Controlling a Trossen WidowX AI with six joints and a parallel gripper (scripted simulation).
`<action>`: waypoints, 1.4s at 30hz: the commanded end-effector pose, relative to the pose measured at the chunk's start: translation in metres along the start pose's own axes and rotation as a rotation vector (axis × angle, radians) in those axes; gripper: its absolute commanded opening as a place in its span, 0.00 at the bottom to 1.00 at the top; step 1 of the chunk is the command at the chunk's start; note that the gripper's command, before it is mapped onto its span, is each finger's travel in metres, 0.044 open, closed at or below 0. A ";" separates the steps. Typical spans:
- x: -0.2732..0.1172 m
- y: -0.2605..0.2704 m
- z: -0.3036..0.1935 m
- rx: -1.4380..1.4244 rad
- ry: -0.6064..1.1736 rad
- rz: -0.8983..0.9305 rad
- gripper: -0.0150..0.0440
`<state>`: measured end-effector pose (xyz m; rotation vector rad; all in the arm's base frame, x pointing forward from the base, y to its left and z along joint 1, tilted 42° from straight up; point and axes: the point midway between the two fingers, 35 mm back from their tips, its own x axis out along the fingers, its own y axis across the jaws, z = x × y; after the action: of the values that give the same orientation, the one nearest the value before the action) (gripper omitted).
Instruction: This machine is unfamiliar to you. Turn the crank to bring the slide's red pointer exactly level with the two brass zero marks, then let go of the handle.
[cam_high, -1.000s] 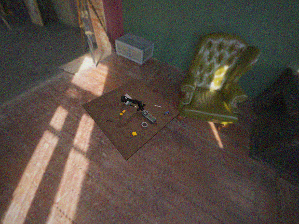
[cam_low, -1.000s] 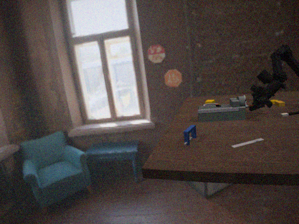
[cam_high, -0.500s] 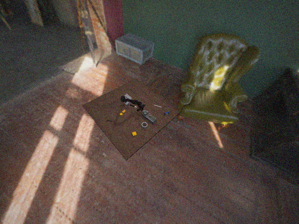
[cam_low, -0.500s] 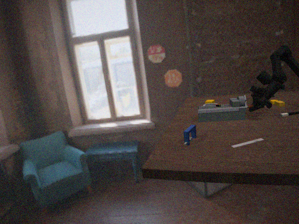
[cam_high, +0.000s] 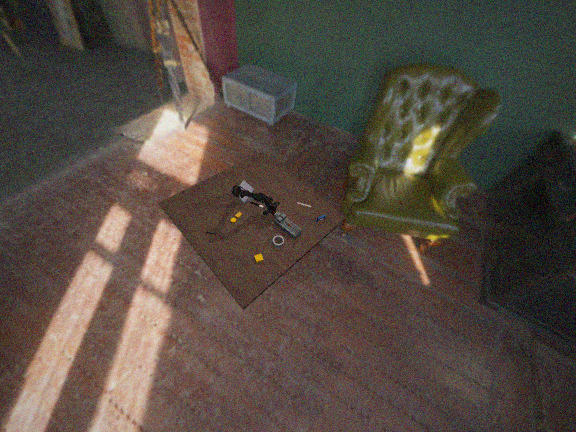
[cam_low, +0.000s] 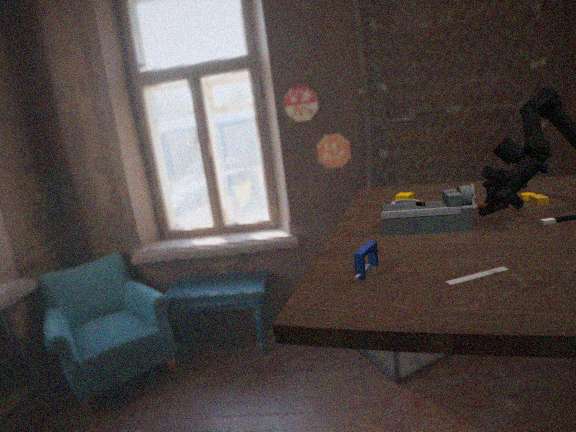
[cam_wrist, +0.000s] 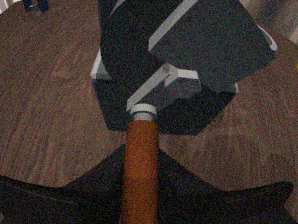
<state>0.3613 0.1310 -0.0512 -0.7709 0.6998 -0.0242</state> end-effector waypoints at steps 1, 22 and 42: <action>0.003 -0.008 -0.003 0.005 0.012 -0.021 0.25; 0.003 -0.016 -0.003 0.004 0.013 -0.021 0.25; 0.002 -0.018 -0.002 0.004 0.013 -0.021 0.25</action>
<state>0.3646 0.1201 -0.0451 -0.7702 0.7067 -0.0274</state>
